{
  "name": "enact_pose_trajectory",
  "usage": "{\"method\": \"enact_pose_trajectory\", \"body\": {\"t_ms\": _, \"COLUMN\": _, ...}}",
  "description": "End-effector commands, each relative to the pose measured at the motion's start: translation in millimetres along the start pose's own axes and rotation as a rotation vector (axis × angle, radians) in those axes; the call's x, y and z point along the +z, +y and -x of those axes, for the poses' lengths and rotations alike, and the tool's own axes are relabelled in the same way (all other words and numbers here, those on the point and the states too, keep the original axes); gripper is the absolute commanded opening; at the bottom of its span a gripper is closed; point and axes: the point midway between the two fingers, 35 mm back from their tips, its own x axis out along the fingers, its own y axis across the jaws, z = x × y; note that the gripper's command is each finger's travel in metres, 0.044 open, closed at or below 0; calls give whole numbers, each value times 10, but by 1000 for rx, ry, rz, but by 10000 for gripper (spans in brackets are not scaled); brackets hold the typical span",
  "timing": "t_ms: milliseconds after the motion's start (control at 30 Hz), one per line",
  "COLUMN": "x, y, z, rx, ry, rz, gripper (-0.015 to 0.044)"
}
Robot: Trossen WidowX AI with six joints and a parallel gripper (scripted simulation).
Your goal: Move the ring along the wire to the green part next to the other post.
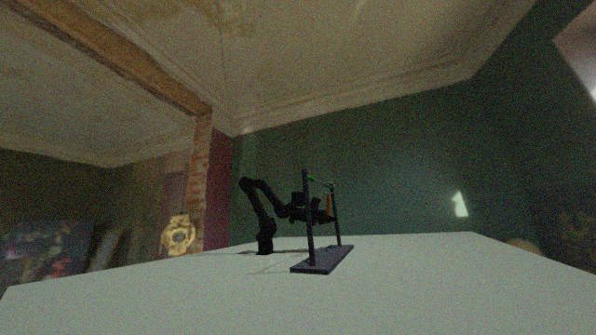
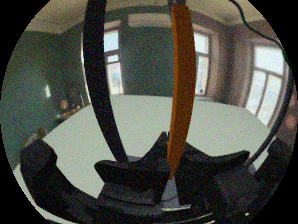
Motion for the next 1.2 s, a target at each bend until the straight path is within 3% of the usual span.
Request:
{"method": "enact_pose_trajectory", "body": {"t_ms": 0, "x": -89, "y": -6, "z": -9, "rx": -4, "ry": 10, "rz": -2, "gripper": -150}}
{"method": "enact_pose_trajectory", "body": {"t_ms": 967, "x": -99, "y": -6, "z": -10, "rx": -4, "ry": 10, "rz": -2, "gripper": -150}}
{"method": "enact_pose_trajectory", "body": {"t_ms": 1167, "x": -95, "y": -1, "z": -9, "rx": -1, "ry": 11, "rz": 2, "gripper": 8}}
